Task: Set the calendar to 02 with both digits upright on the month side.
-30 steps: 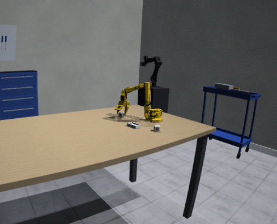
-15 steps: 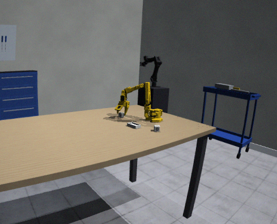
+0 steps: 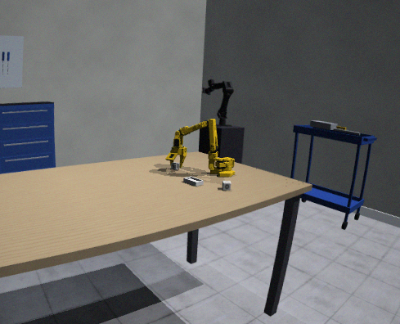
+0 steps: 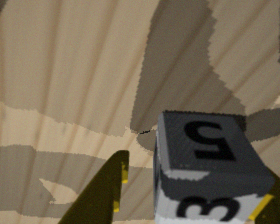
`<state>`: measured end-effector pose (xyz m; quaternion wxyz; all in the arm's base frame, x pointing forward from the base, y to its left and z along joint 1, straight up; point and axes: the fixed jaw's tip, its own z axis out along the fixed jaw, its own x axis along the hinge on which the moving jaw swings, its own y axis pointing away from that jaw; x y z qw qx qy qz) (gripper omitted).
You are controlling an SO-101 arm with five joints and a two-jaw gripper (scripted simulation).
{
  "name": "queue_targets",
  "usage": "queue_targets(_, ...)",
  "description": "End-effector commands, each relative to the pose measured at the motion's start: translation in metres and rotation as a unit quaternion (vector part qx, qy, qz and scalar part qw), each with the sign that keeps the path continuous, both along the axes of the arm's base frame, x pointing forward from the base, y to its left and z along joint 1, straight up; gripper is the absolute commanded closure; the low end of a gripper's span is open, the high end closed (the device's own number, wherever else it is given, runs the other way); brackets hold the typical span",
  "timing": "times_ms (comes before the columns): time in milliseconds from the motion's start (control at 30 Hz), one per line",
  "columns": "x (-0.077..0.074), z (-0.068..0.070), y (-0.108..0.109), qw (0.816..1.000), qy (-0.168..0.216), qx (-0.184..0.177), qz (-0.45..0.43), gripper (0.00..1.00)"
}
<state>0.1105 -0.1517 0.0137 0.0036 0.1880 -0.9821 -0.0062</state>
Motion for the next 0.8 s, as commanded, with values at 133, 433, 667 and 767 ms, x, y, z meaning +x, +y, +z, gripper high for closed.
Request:
queue_targets(133, 0.0039, 0.0062, -0.0106, 1.0, -0.013, -0.017, -0.009, 0.78)
queue_targets(433, 0.0048, 0.0061, -0.0128, 1.0, -0.013, -0.017, -0.009, 0.82)
queue_targets(667, 0.0051, 0.0061, -0.0137, 1.0, -0.013, -0.017, -0.009, 0.84)
queue_targets(767, 0.0051, 0.0061, -0.0138, 1.0, -0.013, -0.017, -0.009, 0.84)
